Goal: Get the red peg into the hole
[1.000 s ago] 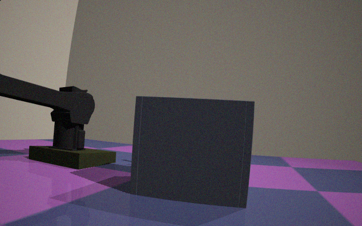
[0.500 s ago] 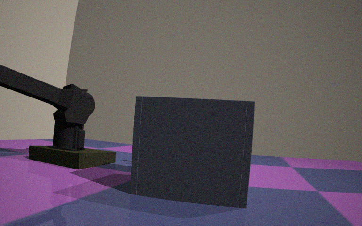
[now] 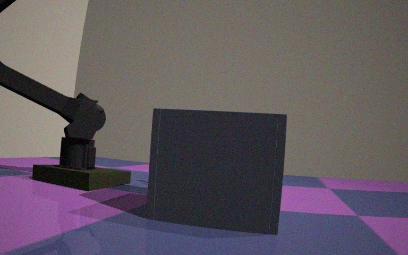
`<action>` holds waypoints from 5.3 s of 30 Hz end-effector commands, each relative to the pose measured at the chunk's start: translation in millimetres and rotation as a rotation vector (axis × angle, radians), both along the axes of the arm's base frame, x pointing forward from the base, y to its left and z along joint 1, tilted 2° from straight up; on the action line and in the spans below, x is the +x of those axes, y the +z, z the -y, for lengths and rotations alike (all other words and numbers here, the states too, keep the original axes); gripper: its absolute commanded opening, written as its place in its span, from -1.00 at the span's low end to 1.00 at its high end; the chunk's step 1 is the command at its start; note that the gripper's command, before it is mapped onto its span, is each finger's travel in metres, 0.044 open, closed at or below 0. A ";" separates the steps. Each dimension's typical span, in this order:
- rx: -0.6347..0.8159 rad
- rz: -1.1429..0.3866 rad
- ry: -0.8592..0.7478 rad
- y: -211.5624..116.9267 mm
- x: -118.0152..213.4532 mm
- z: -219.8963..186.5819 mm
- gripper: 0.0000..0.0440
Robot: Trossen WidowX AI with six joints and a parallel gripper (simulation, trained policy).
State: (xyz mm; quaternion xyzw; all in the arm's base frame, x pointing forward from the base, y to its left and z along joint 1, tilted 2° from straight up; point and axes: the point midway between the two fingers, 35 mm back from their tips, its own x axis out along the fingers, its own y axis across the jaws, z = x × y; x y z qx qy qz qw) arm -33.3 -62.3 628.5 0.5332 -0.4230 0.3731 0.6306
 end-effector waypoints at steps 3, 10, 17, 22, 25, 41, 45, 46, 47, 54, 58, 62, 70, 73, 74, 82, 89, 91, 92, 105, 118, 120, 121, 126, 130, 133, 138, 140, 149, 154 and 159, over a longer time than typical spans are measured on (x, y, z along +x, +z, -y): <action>-0.074 -0.095 -0.010 -3.0 24.8 -26.0 1.00; -0.172 -0.260 -0.040 -15.8 68.4 -57.7 1.00; -0.256 -0.438 -0.062 -36.8 114.1 -80.3 1.00; -0.308 -0.575 -0.066 -57.1 146.4 -91.8 1.00; -0.333 -0.664 -0.058 -72.8 165.3 -97.3 1.00; -0.399 -1.144 0.026 -167.6 244.4 -110.1 0.99; -0.395 -1.264 0.056 -194.1 256.6 -110.3 0.97; -0.393 -1.294 0.063 -200.7 259.2 -110.1 0.96; -0.391 -1.323 0.071 -207.3 261.6 -110.0 0.96; -0.362 -1.529 0.126 -253.3 273.5 -107.9 0.92; -0.335 -1.644 0.158 -278.5 276.9 -106.3 0.91; -0.303 -1.756 0.191 -302.5 278.0 -104.8 0.90; -0.223 -1.970 0.264 -345.6 273.9 -104.5 0.89; -0.192 -2.047 0.294 -360.1 270.4 -106.1 0.89; -0.182 -2.073 0.304 -364.6 269.1 -106.9 0.90; -0.120 -2.270 0.385 -397.0 258.9 -119.7 0.90; -0.074 -2.417 0.401 -419.5 254.4 -132.8 0.91; -0.062 -2.457 0.398 -425.9 252.3 -136.2 0.91; -0.056 -2.477 0.396 -429.0 251.1 -137.8 0.91; -0.019 -2.696 0.308 -468.0 232.8 -152.1 0.94; -0.039 -2.812 0.201 -507.1 218.3 -153.8 0.99; -0.038 -2.823 0.190 -513.8 216.9 -153.1 1.00; -0.037 -2.828 0.185 -517.2 216.2 -152.6 1.00; -0.026 -2.848 0.157 -534.1 212.9 -149.9 1.00; -0.014 -2.857 0.134 -547.6 211.5 -147.5 1.00; -0.006 -2.859 0.117 -556.7 211.2 -145.9 1.00; -0.002 -2.859 0.093 -568.7 210.7 -144.2 0.91; -0.009 -2.856 0.089 -572.7 211.3 -144.6 0.77; -0.055 -2.850 0.094 -582.5 218.9 -147.0 -0.22; -0.095 -2.840 0.110 -581.6 223.6 -149.4 -0.79; -0.083 -2.798 0.153 -569.6 230.8 -150.8 -0.93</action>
